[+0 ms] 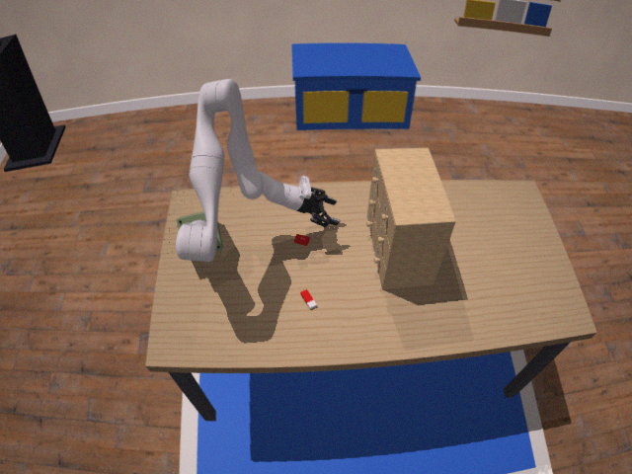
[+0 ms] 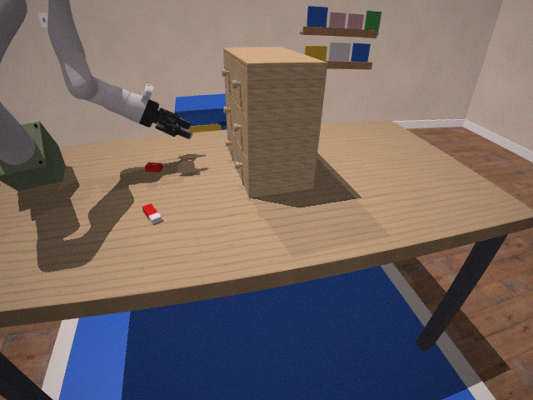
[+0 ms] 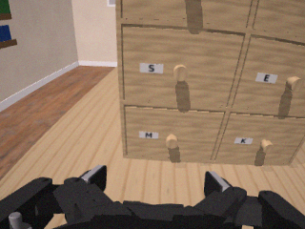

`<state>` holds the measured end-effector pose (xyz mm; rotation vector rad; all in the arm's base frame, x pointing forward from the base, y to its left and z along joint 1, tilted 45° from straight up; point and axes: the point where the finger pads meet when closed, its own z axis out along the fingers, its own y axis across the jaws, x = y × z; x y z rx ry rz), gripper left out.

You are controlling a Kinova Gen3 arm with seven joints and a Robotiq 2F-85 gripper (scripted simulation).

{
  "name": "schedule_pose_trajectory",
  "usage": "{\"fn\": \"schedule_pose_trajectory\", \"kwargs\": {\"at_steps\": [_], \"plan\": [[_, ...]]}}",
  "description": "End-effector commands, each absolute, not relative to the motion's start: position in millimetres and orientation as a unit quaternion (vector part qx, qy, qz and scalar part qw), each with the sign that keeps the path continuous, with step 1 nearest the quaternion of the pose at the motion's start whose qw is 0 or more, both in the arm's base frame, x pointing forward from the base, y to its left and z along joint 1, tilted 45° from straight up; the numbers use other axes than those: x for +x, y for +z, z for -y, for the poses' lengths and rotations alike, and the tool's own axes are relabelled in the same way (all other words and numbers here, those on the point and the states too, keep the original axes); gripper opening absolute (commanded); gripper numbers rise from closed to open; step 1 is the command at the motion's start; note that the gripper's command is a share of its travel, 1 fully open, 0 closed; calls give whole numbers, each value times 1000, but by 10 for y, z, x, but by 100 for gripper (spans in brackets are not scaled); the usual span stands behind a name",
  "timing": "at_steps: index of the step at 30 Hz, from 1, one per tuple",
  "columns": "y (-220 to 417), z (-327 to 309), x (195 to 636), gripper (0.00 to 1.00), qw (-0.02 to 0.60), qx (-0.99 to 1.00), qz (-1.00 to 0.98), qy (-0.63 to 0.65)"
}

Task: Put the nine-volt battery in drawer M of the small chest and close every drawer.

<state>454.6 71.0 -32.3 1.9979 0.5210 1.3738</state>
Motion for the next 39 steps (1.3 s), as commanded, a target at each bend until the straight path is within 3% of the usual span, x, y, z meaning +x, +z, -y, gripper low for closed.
{"fn": "schedule_pose_trajectory", "kwargs": {"at_steps": [1, 39], "plan": [[-246, -869, 4529, 100, 315, 763, -197, 528], [-60, -1051, 4464, 100, 319, 772, -192, 516]]}}
